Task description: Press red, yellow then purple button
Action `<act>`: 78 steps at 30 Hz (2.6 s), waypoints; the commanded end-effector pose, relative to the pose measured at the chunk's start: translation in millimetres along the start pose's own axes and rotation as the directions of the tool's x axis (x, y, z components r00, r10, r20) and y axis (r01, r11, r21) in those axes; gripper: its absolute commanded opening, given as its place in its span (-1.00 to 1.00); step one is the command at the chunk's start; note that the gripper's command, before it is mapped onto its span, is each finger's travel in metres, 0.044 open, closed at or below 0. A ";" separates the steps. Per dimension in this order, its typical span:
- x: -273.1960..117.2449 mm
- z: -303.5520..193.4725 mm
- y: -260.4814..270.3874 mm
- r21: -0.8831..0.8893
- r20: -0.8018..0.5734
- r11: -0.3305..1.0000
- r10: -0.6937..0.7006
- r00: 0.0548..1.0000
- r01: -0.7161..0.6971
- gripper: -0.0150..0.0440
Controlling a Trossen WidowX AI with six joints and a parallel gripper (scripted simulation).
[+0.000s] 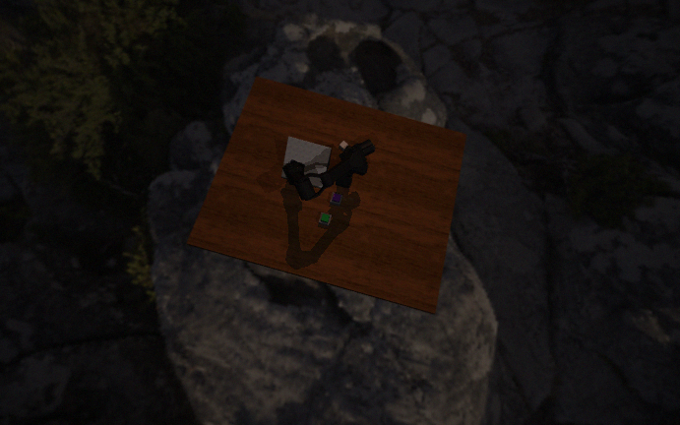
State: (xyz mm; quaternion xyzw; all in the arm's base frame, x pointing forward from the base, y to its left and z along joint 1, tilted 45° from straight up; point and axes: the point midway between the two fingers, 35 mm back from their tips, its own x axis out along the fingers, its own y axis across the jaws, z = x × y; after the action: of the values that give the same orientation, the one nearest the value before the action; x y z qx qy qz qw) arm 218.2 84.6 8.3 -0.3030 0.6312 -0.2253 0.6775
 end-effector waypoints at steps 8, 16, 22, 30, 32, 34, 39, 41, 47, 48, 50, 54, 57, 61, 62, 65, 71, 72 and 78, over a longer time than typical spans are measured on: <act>18.0 0.6 -0.5 -0.002 0.004 1.000 -0.003 1.000 0.003 -0.42; 25.2 0.3 -0.8 -0.002 0.004 1.000 -0.004 1.000 0.004 -0.42; 25.2 0.3 -0.8 -0.002 0.004 1.000 -0.004 1.000 0.004 -0.42; 25.2 0.3 -0.8 -0.002 0.004 1.000 -0.004 1.000 0.004 -0.42; 22.0 -0.1 -0.3 0.000 0.001 1.000 -0.001 1.000 0.001 -0.42; 1.8 0.5 0.0 -0.002 0.003 1.000 -0.001 1.000 0.001 -0.42; -9.0 0.1 -0.4 -0.003 0.003 1.000 -0.003 1.000 0.003 -0.42; -16.8 0.9 0.2 -0.003 0.003 1.000 -0.002 1.000 0.002 -0.42; -70.7 -0.2 0.2 -0.004 0.002 1.000 -0.001 1.000 0.001 -0.42; -70.7 -0.2 0.2 -0.004 0.002 1.000 -0.001 1.000 0.001 -0.42; -70.7 -0.2 0.2 -0.004 0.002 1.000 -0.001 1.000 0.001 -0.42; -76.7 12.6 30.1 -0.003 0.003 1.000 0.003 1.000 -0.003 -0.42; -80.2 24.4 68.5 -0.002 0.004 1.000 0.006 1.000 -0.006 -0.42; -78.5 33.6 122.2 -0.001 0.005 1.000 0.010 1.000 -0.009 -0.42; -76.8 34.7 135.9 0.000 0.006 1.000 0.010 1.000 -0.010 -0.42; -73.5 35.5 156.2 0.000 0.006 1.000 0.011 1.000 -0.011 -0.42; -55.5 36.8 157.3 0.000 0.007 1.000 0.011 1.000 -0.011 -0.42; -42.5 37.2 157.6 0.001 0.007 1.000 0.011 1.000 -0.011 -0.42; -11.7 36.2 156.4 0.001 0.007 1.000 0.009 1.000 -0.009 -0.42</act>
State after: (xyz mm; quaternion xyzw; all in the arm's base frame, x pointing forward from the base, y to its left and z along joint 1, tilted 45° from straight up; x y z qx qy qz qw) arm 239.7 213.0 -85.4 -0.2996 0.6331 -0.2258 0.6770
